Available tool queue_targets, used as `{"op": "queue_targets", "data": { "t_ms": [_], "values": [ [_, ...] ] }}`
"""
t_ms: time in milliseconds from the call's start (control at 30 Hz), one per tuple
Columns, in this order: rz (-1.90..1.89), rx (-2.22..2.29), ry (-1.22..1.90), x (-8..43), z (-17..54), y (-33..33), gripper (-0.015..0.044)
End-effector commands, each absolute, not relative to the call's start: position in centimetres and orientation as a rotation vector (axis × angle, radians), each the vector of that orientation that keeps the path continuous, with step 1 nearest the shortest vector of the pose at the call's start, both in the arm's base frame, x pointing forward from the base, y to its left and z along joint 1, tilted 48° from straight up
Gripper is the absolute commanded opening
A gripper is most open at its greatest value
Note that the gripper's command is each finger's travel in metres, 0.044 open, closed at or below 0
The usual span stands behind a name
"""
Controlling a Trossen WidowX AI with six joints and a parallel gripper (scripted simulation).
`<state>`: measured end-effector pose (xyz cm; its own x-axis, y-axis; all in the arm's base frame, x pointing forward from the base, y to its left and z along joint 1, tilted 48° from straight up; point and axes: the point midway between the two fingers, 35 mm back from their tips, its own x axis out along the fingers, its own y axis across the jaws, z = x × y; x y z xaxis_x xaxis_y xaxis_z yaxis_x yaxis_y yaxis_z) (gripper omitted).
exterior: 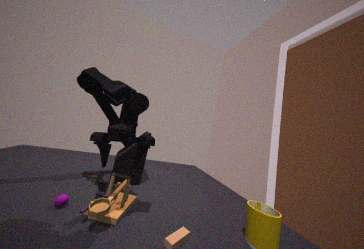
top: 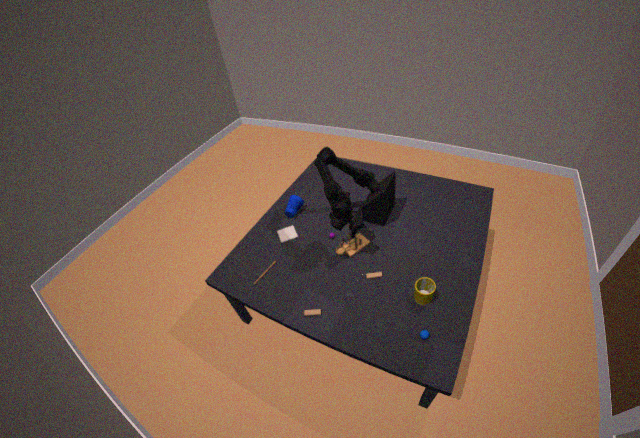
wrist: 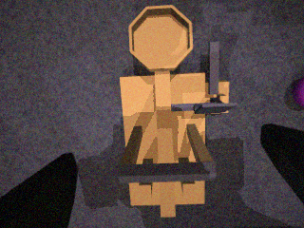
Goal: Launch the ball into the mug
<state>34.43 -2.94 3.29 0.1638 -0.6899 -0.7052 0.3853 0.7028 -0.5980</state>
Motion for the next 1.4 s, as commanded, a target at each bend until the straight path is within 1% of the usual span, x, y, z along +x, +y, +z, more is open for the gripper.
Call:
{"op": "queue_targets", "data": {
  "t_ms": [0,333,533,1367],
  "values": [
    [-0.956,-0.286,1.273,28.6,0.5,-0.6,0.0440],
    [-0.961,-0.286,1.274,28.5,0.4,-0.6,0.0440],
    [-0.961,-0.287,1.273,28.3,-2.8,-4.1,0.0440],
    [-0.961,-0.287,1.273,28.4,-5.0,-6.4,0.0440]
  ]
}}
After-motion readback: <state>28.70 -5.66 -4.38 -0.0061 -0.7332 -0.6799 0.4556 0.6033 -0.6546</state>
